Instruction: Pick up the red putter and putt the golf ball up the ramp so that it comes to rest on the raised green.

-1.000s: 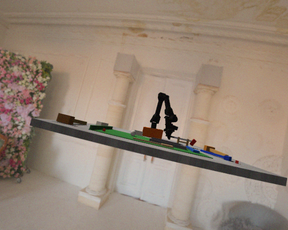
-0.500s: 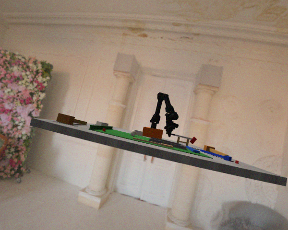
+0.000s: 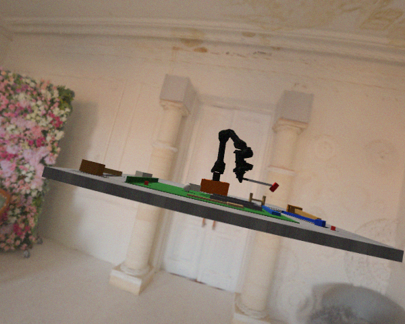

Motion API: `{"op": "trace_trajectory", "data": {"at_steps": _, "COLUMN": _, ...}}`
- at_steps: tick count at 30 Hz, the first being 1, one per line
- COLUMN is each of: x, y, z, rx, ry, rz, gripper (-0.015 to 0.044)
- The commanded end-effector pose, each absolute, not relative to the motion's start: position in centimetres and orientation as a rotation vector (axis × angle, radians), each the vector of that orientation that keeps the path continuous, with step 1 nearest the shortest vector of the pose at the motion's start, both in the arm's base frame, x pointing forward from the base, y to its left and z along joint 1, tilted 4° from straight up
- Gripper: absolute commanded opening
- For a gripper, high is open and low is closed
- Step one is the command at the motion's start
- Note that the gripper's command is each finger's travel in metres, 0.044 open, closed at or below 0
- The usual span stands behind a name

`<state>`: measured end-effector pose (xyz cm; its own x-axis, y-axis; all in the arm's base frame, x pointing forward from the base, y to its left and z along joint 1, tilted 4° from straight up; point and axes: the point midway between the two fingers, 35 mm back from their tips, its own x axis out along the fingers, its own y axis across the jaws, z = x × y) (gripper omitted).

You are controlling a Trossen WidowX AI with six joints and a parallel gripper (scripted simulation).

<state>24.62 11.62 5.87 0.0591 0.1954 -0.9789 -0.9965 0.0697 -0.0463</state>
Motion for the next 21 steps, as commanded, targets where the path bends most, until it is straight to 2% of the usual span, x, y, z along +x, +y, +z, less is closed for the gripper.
{"op": "trace_trajectory", "data": {"at_steps": 1, "x": 24.9, "y": 11.1, "z": 5.9, "rx": -1.022, "ry": 1.070, "rz": 1.186, "gripper": 0.0000}}
{"op": "trace_trajectory", "data": {"at_steps": 21, "x": 27.7, "y": 1.8, "z": 7.1, "rx": -0.699, "ry": 1.287, "rz": 0.777, "gripper": 0.0000}}
